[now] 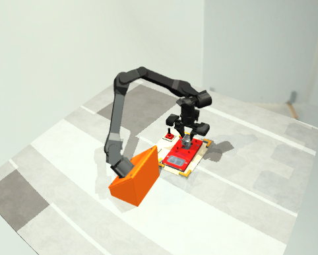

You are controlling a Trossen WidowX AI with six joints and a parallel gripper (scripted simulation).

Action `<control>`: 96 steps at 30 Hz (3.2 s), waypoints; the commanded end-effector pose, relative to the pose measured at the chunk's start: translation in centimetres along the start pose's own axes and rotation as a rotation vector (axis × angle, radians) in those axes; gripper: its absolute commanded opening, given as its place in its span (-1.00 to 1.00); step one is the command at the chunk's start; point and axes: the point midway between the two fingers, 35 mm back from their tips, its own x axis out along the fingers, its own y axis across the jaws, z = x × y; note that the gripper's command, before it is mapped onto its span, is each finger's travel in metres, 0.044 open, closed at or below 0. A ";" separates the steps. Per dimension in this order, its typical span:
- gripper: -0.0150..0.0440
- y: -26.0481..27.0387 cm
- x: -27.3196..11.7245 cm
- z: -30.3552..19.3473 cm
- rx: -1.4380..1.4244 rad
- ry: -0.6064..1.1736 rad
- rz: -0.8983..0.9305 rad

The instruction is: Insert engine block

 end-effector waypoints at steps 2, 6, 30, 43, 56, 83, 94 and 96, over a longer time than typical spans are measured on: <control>0.05 0.1 0.2 -0.1 -0.008 -0.002 0.004; 0.05 0.1 0.3 -0.1 0.012 -0.002 0.004; 0.05 0.1 0.8 -0.1 0.018 -0.002 0.004; 0.05 0.1 1.1 -0.1 0.019 -0.002 0.004; 0.05 0.1 1.4 -0.1 0.019 -0.002 0.004; 0.05 0.1 2.1 -0.1 0.019 -0.002 0.005; 0.67 0.1 2.1 -0.1 0.014 0.000 0.001; 0.85 0.1 2.1 -0.1 0.014 0.000 0.001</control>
